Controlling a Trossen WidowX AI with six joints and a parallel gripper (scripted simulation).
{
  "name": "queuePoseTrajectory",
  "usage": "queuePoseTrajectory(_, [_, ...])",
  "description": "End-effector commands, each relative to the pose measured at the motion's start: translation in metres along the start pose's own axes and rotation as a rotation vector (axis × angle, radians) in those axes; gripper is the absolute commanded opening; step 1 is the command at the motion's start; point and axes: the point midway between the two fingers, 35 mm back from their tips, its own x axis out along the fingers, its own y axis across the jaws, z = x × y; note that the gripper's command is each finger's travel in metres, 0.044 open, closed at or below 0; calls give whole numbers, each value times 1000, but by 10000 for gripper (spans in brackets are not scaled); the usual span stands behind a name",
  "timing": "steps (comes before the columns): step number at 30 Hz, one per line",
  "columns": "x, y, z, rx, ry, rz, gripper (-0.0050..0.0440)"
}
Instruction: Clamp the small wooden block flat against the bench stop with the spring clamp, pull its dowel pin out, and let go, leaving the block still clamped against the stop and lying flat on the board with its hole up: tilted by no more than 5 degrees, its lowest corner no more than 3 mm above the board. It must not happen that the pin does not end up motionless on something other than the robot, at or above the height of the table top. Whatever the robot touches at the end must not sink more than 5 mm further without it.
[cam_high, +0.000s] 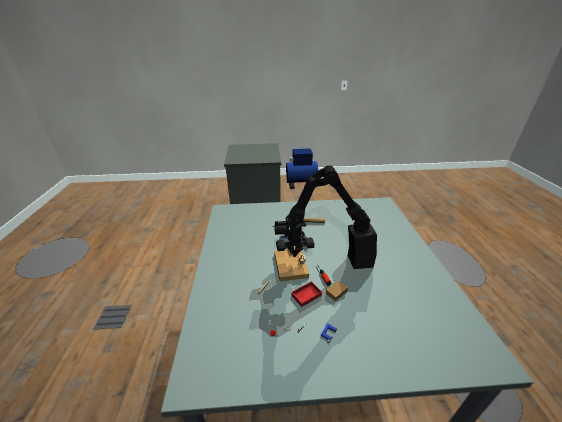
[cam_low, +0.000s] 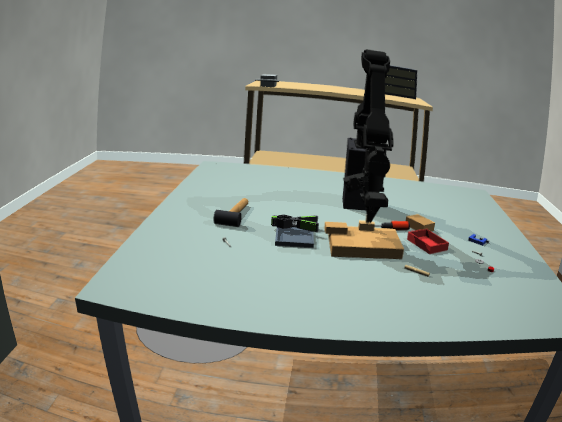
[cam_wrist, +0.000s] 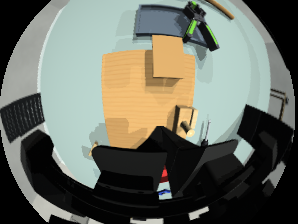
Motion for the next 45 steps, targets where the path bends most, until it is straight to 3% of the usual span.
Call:
queuePoseTrajectory(1, [11, -3, 0, 0, -2, -13, 0])
queuePoseTrajectory(17, [32, -4, 0, 1, -3, -15, 0])
queuePoseTrajectory(32, [25, -34, 0, 1, -3, -15, 0])
queuePoseTrajectory(36, [27, -15, -1, 1, -3, -15, 0])
queuePoseTrajectory(45, [23, -10, -1, -2, 1, 1, 0])
